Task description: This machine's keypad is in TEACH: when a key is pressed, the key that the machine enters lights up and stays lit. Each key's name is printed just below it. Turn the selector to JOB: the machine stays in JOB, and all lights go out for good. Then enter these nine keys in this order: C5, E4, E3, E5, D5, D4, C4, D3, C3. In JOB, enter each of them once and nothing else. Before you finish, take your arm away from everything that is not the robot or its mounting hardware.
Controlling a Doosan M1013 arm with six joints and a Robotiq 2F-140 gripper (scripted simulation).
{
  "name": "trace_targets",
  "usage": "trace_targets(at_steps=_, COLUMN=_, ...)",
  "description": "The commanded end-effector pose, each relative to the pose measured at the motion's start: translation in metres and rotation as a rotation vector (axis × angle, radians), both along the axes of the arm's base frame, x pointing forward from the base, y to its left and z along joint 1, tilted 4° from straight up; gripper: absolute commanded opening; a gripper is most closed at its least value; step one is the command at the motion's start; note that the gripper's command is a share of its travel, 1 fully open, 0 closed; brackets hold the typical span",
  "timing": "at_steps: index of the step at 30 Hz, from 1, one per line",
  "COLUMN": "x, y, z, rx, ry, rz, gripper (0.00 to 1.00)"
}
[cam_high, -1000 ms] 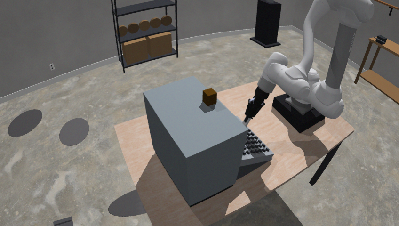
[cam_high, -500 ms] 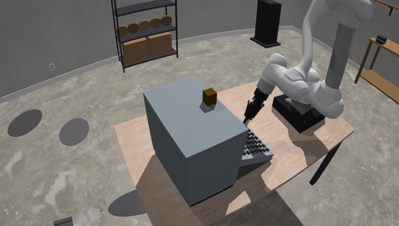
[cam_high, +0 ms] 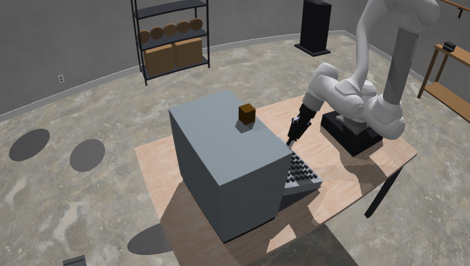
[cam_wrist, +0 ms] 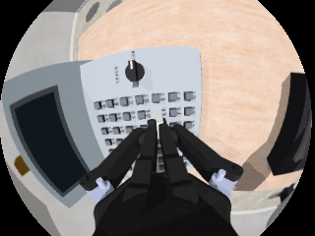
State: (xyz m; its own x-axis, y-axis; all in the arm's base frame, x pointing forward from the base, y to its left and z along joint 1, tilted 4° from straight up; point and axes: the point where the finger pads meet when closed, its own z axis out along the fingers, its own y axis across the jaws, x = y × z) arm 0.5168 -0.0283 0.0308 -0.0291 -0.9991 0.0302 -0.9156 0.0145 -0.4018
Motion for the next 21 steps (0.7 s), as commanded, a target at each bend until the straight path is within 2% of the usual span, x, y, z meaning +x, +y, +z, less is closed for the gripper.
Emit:
trace_targets(at_steps=1, x=0.0001, y=0.0000, z=-0.0001, rx=0.000, ry=0.000, rz=0.000, gripper=0.00)
trace_targets(at_steps=21, x=0.0032, y=-0.0003, z=-0.0073, rx=0.000, ry=0.000, rz=0.000, gripper=0.00)
